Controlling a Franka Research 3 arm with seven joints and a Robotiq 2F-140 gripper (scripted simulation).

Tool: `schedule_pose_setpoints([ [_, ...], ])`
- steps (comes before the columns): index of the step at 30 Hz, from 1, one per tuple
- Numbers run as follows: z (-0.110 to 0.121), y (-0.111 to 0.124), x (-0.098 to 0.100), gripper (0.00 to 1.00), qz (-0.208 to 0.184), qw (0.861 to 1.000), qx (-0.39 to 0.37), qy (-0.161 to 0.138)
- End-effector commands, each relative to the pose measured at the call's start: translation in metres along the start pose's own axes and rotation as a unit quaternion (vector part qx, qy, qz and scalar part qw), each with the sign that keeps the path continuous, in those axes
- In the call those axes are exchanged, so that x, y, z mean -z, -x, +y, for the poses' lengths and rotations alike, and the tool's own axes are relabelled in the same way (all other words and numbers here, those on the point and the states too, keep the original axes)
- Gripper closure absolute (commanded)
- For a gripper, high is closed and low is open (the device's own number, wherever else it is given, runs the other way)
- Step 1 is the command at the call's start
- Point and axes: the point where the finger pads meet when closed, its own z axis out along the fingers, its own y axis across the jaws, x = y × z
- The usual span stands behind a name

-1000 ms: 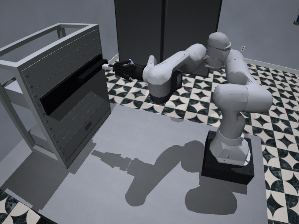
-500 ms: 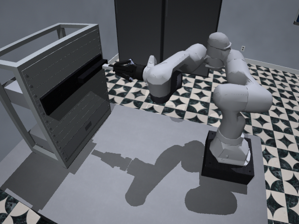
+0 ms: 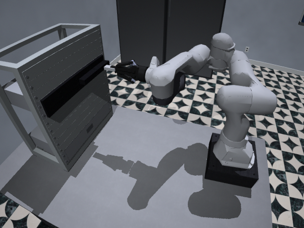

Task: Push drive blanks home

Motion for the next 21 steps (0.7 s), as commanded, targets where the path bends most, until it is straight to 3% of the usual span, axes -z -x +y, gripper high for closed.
schedule_pose_setpoints([
  [1,0.001,-0.0004,0.0005,1.0,0.0,1.0,0.0,0.001],
  [21,0.0016,0.0002,-0.009,1.0,0.0,1.0,0.0,0.001],
])
